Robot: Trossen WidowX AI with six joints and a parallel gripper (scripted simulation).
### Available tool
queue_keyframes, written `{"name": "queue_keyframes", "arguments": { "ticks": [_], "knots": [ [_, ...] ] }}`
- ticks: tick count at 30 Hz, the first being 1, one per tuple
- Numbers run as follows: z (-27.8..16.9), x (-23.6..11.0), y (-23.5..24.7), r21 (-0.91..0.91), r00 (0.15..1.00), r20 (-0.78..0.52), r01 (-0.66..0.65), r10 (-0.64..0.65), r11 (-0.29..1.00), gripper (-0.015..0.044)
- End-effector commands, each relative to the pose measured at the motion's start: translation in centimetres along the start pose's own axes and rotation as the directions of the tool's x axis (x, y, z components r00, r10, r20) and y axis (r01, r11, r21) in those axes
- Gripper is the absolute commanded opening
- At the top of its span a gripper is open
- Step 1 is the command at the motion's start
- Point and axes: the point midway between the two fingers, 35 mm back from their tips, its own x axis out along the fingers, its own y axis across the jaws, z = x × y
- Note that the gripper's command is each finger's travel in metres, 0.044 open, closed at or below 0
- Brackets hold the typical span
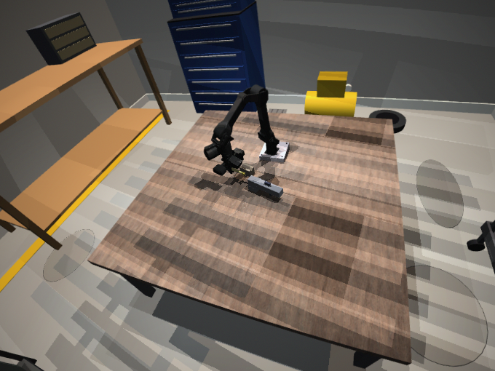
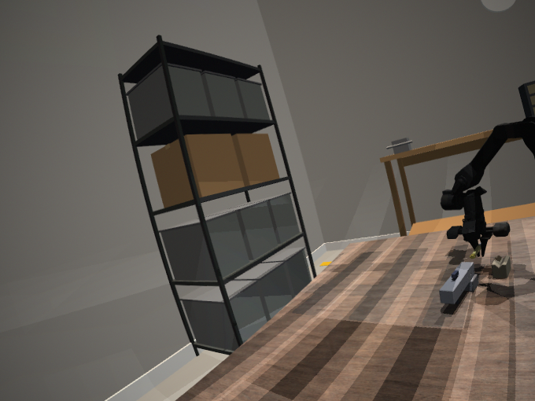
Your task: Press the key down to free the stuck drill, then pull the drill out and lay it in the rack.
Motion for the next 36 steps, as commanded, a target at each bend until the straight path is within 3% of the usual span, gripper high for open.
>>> {"name": "queue_keyframes", "arguments": {
  "ticks": [1,36],
  "knots": [
    [0.1,-0.3,-0.1,-0.006,1.0,0.005,0.007,-0.007,1.0,0.0],
    [0.1,-1.4,-0.1,-0.006,1.0,0.005,0.007,-0.007,1.0,0.0]
  ]
}}
